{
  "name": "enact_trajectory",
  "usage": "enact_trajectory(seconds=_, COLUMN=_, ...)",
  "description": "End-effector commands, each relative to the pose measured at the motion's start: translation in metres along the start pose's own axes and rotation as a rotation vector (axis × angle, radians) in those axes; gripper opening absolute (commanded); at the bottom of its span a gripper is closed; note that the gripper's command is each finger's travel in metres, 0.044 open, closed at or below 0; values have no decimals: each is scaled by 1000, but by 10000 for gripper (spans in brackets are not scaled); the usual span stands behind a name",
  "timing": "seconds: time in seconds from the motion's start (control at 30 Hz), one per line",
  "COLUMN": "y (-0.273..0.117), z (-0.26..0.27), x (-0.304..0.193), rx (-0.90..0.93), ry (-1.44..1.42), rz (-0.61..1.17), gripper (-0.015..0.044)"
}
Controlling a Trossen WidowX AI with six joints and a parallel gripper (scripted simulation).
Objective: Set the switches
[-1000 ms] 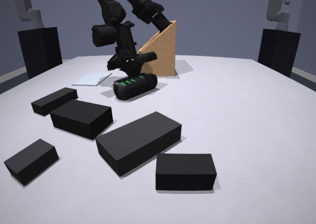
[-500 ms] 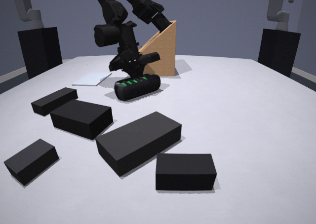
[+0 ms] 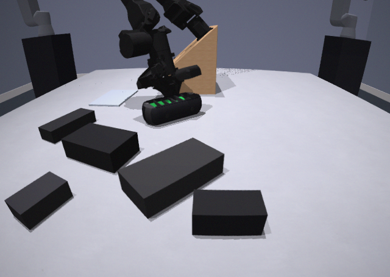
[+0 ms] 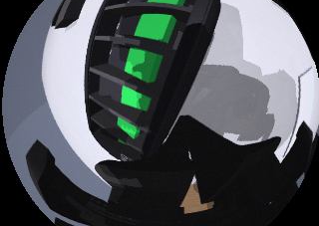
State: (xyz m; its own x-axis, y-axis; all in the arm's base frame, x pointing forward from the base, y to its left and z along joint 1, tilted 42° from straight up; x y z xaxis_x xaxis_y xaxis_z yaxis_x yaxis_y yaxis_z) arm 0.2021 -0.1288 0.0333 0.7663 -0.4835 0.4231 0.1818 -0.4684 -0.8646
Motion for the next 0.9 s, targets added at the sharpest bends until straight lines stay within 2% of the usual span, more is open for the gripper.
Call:
enact_trajectory(seconds=0.0, y=2, z=8, x=2, rx=22, ry=-4, rz=-2, gripper=0)
enact_trajectory(seconds=0.33, y=4, z=16, x=4, rx=22, ry=-4, rz=-3, gripper=0)
enact_trajectory(seconds=0.73, y=-64, z=-43, x=-7, rx=20, ry=-9, rz=-2, gripper=0)
enact_trajectory(seconds=0.87, y=-68, z=-47, x=-8, rx=20, ry=-4, rz=-4, gripper=0)
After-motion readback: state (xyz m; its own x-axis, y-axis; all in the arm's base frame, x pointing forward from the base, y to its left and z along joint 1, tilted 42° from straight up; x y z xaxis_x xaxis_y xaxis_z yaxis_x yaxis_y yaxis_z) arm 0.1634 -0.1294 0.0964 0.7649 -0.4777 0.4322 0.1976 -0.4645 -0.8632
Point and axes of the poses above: the point midway between the two fingers, 35 mm back from their tips, its own y axis out along the fingers, its own z axis across the jaws, x = y × z, the point moved 9 cm from there along -y, back along the fingers, and after that the axes turned 10 degrees about y, right-handed, at the moved point
